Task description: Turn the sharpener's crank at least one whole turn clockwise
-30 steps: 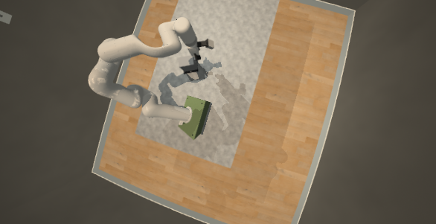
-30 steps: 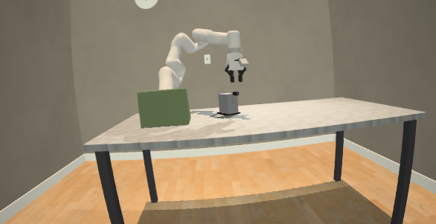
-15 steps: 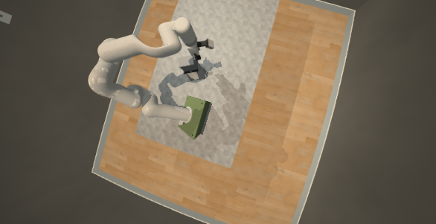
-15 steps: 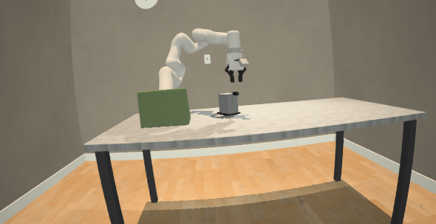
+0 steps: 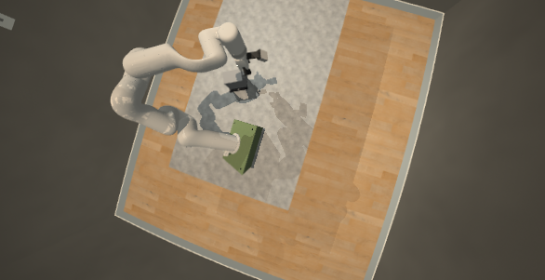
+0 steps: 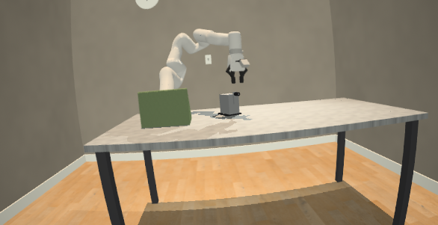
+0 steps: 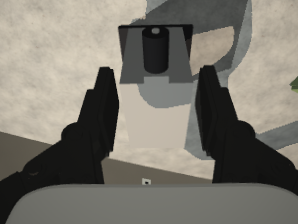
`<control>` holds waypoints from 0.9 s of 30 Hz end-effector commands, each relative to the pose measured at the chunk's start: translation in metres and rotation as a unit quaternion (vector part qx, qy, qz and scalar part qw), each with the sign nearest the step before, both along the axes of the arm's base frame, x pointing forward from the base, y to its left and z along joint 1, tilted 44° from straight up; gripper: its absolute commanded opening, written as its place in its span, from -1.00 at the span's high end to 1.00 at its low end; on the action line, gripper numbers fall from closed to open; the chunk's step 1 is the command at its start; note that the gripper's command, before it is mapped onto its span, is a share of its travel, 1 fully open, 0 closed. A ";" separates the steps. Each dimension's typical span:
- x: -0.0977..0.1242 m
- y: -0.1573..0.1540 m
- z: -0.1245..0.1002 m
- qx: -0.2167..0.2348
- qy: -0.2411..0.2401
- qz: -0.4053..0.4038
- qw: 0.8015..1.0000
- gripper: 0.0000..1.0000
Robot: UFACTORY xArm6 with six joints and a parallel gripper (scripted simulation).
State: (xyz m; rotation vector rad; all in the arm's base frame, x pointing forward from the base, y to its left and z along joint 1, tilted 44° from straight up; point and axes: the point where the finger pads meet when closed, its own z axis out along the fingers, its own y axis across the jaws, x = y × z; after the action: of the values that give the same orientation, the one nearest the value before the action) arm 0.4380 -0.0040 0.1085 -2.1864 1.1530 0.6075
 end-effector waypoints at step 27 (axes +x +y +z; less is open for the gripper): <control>-0.003 0.023 -0.025 -0.001 -0.002 -0.001 1.000 -0.09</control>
State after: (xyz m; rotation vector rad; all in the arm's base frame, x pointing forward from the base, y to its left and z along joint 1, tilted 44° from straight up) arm 0.4336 0.0182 0.0842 -2.1865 1.1529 0.6083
